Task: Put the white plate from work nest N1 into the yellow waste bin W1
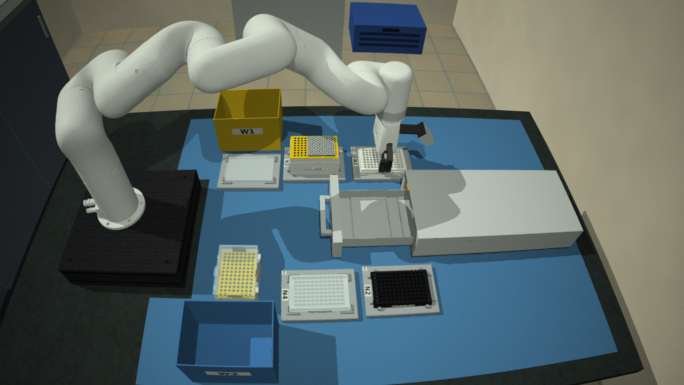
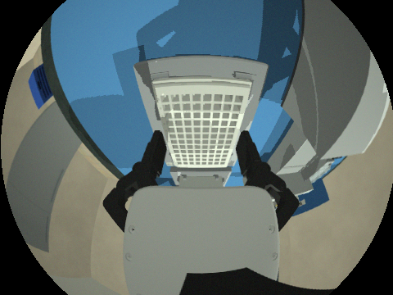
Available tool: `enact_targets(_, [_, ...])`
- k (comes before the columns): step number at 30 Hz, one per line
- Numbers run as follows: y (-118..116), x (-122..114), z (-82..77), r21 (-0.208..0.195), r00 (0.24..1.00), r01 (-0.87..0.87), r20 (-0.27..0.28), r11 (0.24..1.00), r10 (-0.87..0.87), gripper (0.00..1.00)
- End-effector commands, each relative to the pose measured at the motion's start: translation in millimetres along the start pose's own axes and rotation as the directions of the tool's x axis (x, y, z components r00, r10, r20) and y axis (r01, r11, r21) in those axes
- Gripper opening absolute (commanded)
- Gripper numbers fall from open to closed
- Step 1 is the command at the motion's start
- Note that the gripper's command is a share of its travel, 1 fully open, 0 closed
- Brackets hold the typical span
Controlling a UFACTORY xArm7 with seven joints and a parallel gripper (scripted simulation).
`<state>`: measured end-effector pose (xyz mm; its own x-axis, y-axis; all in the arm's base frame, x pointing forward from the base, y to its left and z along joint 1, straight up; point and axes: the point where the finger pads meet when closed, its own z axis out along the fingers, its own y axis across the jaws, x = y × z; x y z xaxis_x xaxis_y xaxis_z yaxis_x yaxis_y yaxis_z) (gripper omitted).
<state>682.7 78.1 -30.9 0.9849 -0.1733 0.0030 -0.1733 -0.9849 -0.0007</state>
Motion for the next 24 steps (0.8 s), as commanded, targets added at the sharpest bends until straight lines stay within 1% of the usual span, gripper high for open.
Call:
enact_targets(1, [-0.5, 1.8, -0.5, 0.001, 1.000, 0.000, -0.005, 1.000, 0.000, 1.00])
enact_targets(20, [-0.5, 1.9, 0.8, 0.001, 1.000, 0.000, -0.005, 1.000, 0.000, 1.00])
enact_targets(21, [-0.5, 1.9, 0.2, 0.001, 1.000, 0.000, -0.005, 1.000, 0.000, 0.00])
enact_targets(24, [-0.5, 1.9, -0.2, 0.001, 1.000, 0.000, -0.005, 1.000, 0.000, 0.00])
